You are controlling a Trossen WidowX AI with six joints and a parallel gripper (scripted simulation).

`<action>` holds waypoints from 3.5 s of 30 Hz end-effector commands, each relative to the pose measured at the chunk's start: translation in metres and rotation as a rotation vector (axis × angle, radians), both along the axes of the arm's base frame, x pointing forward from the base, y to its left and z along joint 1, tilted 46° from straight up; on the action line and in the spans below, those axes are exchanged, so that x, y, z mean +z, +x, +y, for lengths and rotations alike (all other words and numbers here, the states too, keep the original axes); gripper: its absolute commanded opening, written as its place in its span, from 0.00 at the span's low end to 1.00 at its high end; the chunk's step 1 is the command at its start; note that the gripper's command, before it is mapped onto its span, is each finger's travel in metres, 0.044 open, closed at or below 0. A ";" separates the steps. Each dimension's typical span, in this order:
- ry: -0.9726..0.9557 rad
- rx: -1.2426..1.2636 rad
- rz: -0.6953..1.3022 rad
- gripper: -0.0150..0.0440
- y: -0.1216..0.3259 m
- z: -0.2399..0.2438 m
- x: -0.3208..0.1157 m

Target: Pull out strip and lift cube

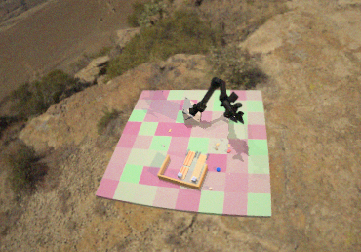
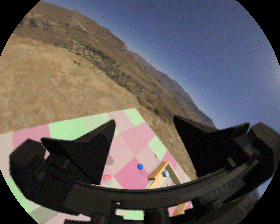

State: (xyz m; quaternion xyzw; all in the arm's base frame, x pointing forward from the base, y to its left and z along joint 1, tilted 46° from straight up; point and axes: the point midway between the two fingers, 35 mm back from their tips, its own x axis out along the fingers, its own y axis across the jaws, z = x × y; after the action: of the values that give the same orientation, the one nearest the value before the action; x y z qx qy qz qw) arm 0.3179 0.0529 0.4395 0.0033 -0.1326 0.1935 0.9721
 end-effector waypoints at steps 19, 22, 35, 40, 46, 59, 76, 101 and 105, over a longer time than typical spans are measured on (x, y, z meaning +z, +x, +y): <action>0.535 -0.118 0.831 0.93 0.008 -0.171 -0.317; 0.666 -0.124 0.890 0.93 -0.013 -0.181 -0.346; 0.676 -0.124 0.894 0.93 -0.014 -0.182 -0.348; 0.677 -0.121 0.900 0.89 -0.013 -0.182 -0.348; 0.699 -0.044 1.086 0.62 0.027 -0.171 -0.349; 0.642 0.133 1.582 0.25 0.093 -0.098 -0.347; 0.551 0.209 1.839 0.25 0.104 -0.045 -0.340; 0.551 0.209 1.838 0.25 0.111 -0.016 -0.366; 0.551 0.210 1.838 0.25 0.112 -0.011 -0.370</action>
State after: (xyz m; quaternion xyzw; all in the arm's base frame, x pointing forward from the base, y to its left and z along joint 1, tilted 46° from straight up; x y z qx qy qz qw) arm 0.4305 0.0352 0.0744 0.3945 0.6376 0.1638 0.6410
